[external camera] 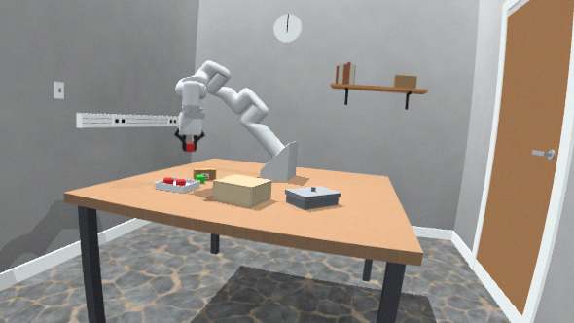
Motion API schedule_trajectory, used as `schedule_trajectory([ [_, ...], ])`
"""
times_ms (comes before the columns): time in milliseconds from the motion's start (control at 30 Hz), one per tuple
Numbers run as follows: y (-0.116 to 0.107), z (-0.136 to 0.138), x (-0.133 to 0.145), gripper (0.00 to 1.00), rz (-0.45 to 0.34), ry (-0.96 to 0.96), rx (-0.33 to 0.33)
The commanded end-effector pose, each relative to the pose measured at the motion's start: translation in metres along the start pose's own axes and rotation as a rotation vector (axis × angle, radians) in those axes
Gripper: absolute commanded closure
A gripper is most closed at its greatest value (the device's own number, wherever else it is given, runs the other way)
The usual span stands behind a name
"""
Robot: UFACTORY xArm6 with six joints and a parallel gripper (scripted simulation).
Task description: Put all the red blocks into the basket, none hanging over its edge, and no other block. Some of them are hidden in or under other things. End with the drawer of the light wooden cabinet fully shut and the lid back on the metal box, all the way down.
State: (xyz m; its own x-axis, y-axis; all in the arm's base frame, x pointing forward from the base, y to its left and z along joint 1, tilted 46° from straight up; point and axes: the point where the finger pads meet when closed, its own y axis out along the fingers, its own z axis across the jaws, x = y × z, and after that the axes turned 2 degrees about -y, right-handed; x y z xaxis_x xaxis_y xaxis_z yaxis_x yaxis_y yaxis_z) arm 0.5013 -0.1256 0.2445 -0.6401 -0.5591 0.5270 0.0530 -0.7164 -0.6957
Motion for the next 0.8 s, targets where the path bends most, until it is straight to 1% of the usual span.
schedule_trajectory([
  [0,0.0,0.001,0.0,1.0,0.002,0.001,0.003],
  [367,0.006,0.001,0.0,1.0,0.002,0.001,0.003],
  [767,0.022,0.001,0.0,1.0,0.002,0.001,0.003],
])
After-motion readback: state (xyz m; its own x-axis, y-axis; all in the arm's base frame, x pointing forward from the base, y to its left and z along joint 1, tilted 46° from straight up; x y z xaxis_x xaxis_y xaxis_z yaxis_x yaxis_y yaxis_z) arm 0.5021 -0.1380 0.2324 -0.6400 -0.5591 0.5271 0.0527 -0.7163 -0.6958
